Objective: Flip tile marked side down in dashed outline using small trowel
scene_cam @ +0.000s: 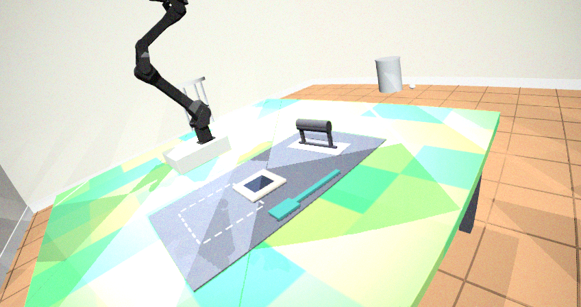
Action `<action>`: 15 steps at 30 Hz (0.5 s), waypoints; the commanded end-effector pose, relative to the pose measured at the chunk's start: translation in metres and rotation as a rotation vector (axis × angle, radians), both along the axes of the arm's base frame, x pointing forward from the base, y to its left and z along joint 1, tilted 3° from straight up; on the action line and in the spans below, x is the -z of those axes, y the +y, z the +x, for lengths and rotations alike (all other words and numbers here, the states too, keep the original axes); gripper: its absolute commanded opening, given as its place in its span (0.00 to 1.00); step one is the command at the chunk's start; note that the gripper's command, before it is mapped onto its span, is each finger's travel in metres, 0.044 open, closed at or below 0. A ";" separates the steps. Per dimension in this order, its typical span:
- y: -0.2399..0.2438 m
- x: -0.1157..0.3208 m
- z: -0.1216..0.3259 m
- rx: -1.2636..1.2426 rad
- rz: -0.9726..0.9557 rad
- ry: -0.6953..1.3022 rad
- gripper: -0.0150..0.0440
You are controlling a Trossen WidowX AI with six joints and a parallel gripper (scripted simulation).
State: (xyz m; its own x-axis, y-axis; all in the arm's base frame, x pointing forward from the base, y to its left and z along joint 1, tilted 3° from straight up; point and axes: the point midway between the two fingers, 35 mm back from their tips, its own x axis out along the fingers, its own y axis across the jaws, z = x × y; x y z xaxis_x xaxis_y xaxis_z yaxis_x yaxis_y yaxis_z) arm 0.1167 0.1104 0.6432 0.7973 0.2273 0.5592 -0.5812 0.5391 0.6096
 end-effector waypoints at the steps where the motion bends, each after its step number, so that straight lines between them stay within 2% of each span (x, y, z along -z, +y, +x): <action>1: 0.026 0.001 0.001 0.012 -0.069 -0.023 0.71; 15: 0.106 0.019 0.027 0.086 -0.363 -0.069 0.71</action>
State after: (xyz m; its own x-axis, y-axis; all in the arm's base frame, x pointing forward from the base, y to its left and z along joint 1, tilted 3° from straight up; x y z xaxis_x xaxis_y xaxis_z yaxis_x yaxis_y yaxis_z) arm 0.1372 0.2004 0.6292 0.7840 0.3338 0.5233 -0.5620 0.7396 0.3702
